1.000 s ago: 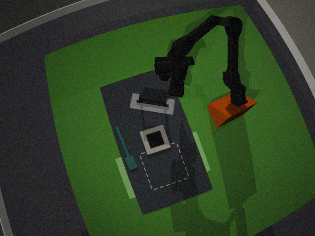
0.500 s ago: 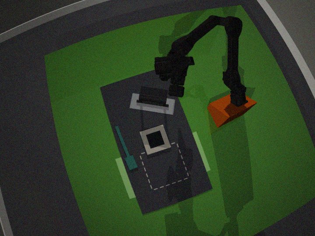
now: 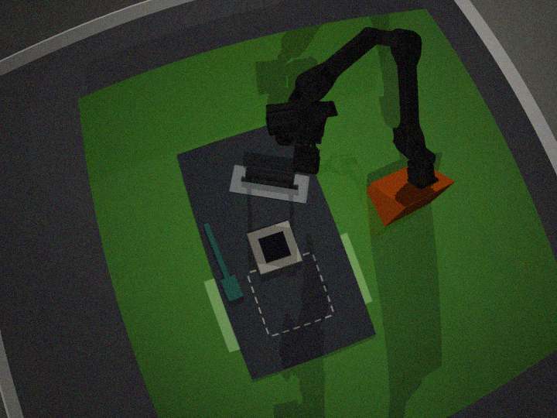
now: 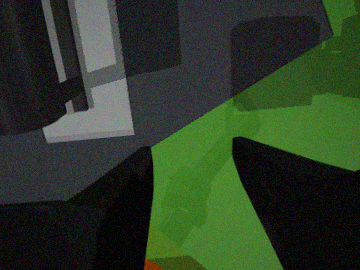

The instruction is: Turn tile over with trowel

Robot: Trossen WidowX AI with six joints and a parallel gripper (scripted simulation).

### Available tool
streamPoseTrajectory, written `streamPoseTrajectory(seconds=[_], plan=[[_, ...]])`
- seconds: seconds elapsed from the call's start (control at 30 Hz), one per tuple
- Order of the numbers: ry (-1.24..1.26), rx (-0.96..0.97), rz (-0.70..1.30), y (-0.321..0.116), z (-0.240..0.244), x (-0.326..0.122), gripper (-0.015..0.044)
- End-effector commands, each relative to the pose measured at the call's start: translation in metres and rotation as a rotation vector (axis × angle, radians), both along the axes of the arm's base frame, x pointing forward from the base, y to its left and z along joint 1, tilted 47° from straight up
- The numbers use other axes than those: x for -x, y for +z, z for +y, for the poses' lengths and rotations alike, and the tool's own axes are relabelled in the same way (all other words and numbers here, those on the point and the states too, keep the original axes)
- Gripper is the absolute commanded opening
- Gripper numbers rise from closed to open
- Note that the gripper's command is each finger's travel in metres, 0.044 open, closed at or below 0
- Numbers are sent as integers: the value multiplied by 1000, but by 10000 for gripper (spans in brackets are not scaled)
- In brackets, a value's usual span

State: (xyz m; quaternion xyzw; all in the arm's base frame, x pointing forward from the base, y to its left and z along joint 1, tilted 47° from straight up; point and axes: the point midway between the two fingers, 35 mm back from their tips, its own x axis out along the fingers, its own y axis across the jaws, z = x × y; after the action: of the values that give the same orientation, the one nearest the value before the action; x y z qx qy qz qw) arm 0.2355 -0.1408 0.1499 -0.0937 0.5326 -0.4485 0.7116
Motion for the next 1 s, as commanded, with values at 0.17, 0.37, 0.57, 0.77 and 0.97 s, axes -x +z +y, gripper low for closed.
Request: streamPoseTrajectory(seconds=[0.17,0.37,0.57,0.77,0.97], plan=[[4,-9,-14,3,31,-93,270],[-7,-5,-14,1,37,-106,270],[-7,-5,-14,-4,31,-107,270],[-7,-5,-14,-10,24,-108,270],[-7,-5,-14,-17,16,-109,270]])
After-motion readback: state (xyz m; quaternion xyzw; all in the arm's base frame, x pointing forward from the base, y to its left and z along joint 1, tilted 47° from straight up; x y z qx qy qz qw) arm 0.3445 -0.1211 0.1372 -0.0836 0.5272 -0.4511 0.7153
